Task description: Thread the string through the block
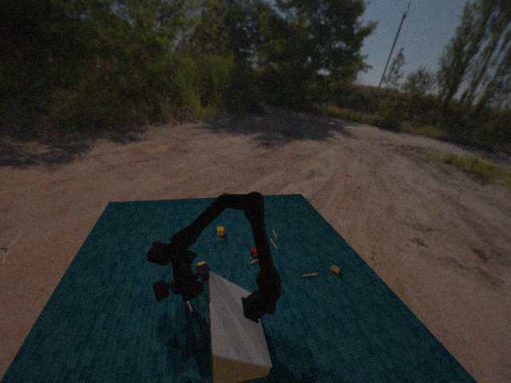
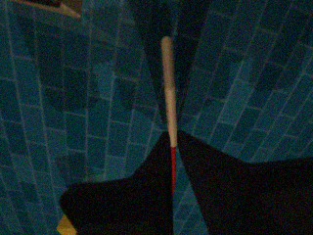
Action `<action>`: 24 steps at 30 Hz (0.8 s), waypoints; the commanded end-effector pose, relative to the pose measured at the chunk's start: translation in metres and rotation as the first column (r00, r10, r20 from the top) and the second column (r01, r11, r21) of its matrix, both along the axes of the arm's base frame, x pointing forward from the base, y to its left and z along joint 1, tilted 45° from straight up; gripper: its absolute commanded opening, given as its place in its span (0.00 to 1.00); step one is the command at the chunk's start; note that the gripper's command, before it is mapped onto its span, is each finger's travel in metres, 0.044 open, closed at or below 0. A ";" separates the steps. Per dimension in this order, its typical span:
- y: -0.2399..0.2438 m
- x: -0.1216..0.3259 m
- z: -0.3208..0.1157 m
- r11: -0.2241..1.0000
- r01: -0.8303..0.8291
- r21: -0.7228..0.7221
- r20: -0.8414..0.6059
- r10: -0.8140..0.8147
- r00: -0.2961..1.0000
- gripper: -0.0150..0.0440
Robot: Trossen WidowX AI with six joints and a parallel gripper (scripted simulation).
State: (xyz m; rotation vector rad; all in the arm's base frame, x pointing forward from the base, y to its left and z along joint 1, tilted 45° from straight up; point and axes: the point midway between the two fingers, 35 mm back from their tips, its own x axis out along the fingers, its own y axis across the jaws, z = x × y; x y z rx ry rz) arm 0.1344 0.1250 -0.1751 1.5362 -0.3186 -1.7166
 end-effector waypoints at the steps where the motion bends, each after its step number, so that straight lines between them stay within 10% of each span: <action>1: 0.005 0.000 0.003 1.000 0.004 0.005 0.003 -0.004 1.000 0.25; 24: 0.026 -0.001 0.024 1.000 0.004 0.006 0.002 -0.004 1.000 0.25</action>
